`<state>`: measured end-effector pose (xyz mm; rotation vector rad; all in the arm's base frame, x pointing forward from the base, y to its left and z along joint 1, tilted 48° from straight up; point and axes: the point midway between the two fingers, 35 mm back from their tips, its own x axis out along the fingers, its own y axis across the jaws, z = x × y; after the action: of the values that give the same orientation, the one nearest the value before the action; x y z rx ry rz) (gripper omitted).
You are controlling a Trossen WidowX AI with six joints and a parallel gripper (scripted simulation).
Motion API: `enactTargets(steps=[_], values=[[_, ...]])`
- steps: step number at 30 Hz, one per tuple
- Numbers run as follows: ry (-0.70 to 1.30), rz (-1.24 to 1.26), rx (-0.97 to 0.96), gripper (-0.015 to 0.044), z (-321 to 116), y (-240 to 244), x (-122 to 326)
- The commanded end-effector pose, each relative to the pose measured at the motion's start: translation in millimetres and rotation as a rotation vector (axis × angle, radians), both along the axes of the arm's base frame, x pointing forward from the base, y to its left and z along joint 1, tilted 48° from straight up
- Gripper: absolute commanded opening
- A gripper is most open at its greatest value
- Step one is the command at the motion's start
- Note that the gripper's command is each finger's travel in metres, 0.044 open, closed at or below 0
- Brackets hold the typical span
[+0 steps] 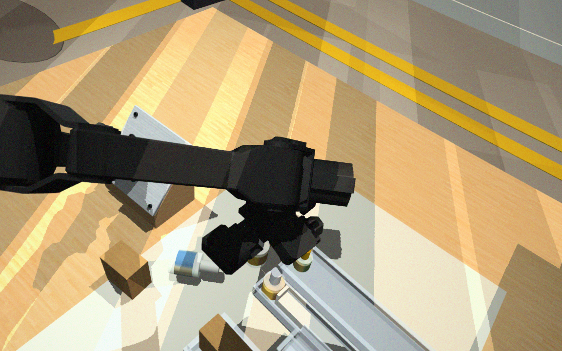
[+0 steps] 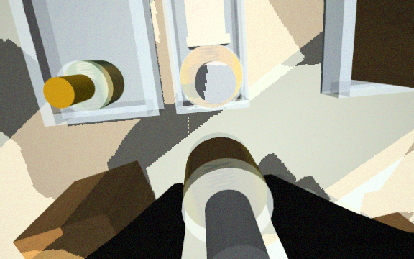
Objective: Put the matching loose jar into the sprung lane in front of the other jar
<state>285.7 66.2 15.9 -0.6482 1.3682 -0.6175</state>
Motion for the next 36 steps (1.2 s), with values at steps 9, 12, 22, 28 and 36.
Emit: enactTargets(steps=[9, 12, 22, 28, 36], values=[[-0.001, 0.005, -0.004, 0.0, -16.8, -19.7, 7.5], [-0.001, 0.005, -0.004, 0.0, -17.2, -20.1, 7.5], [-0.001, 0.005, -0.004, 0.0, -17.0, -19.8, 10.7], [-0.001, 0.005, -0.004, 0.0, -16.9, -19.7, 13.0], [-0.002, 0.005, -0.004, 0.0, -16.8, -19.5, 16.0]])
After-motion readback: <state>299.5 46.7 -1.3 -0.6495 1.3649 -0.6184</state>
